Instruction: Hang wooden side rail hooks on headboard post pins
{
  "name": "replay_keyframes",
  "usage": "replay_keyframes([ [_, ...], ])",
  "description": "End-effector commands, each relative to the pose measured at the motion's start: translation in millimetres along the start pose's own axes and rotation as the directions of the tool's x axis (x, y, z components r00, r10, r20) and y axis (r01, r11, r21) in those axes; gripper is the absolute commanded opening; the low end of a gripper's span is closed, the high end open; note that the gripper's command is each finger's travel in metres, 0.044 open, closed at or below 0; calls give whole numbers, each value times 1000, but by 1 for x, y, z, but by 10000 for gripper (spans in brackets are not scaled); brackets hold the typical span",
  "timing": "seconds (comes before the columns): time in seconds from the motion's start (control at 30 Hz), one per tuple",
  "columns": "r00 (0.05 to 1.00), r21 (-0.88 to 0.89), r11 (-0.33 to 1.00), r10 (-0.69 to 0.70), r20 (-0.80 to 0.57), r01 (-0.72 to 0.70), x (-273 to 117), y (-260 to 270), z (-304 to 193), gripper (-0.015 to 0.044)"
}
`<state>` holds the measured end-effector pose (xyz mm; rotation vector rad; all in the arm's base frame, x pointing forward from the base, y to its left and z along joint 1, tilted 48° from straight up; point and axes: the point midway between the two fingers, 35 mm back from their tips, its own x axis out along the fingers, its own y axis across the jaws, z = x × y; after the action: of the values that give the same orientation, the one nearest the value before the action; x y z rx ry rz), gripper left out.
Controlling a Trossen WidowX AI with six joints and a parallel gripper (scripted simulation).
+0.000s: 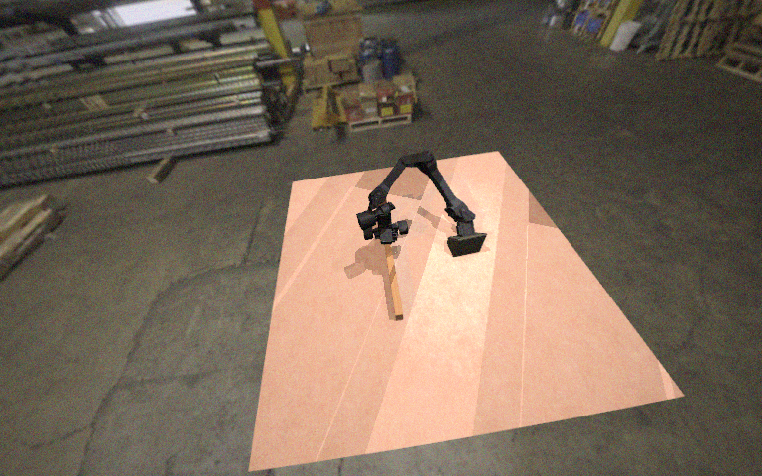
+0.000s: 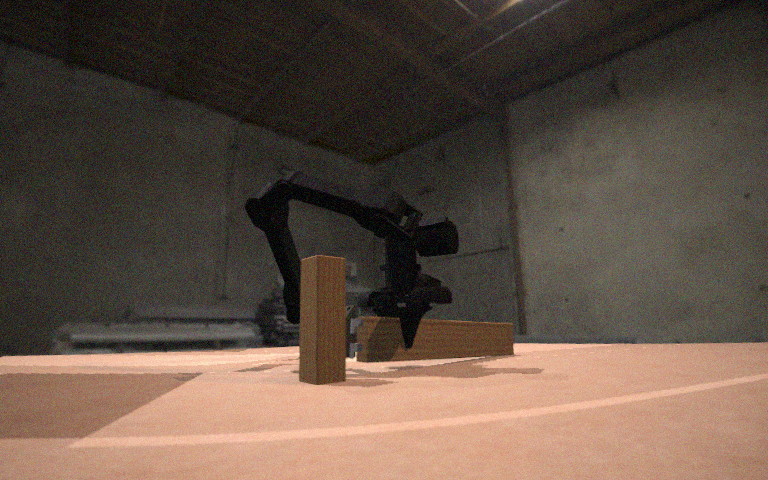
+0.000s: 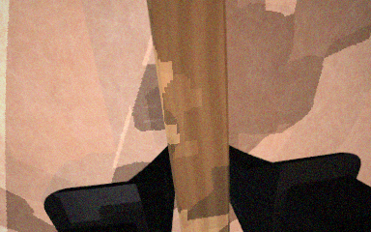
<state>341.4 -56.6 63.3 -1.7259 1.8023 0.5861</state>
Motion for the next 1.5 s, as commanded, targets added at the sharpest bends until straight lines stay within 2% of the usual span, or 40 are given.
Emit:
replay_keyframes([
  [0.0, 1000, -1, 1000, -7, 3, 7, -3, -2, -1, 0],
  [1.47, 1000, -1, 1000, -7, 2, 7, -2, -1, -5, 0],
])
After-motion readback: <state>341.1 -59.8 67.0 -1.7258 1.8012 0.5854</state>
